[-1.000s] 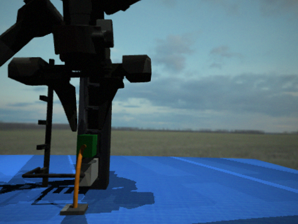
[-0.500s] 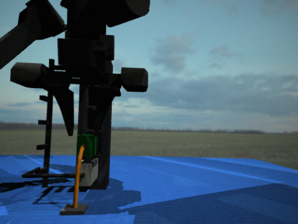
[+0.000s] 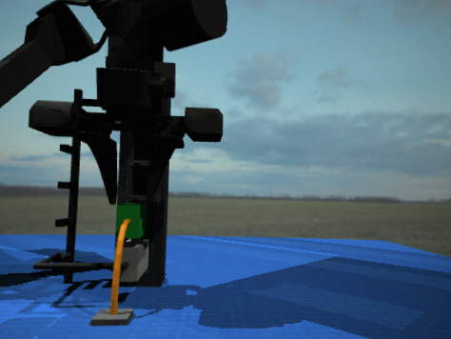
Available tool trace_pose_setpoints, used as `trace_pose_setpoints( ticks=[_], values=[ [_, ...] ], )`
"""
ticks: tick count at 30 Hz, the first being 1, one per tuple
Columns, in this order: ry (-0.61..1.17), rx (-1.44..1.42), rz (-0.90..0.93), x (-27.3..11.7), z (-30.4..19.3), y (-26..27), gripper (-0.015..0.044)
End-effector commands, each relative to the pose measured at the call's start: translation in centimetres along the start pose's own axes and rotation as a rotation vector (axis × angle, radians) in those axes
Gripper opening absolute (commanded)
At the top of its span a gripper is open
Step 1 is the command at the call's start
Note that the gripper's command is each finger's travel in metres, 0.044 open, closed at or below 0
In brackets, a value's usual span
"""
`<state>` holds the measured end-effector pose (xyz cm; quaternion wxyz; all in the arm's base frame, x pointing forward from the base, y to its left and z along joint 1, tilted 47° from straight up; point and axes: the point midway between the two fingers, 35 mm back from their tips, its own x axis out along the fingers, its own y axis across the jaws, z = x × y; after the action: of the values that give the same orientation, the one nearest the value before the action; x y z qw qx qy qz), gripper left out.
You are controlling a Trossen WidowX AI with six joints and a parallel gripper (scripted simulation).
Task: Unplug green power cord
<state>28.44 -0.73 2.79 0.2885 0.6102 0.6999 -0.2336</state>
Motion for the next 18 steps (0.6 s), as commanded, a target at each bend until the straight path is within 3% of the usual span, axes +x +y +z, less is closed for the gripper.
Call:
trace_pose_setpoints(
  ticks=[1, 18],
  values=[
    [0.005, 0.004, 0.001, 0.0, -0.9, -0.1, 0.016],
    [0.005, 0.004, 0.001, 1.2, -1.1, -0.2, 0.016]
  ],
)
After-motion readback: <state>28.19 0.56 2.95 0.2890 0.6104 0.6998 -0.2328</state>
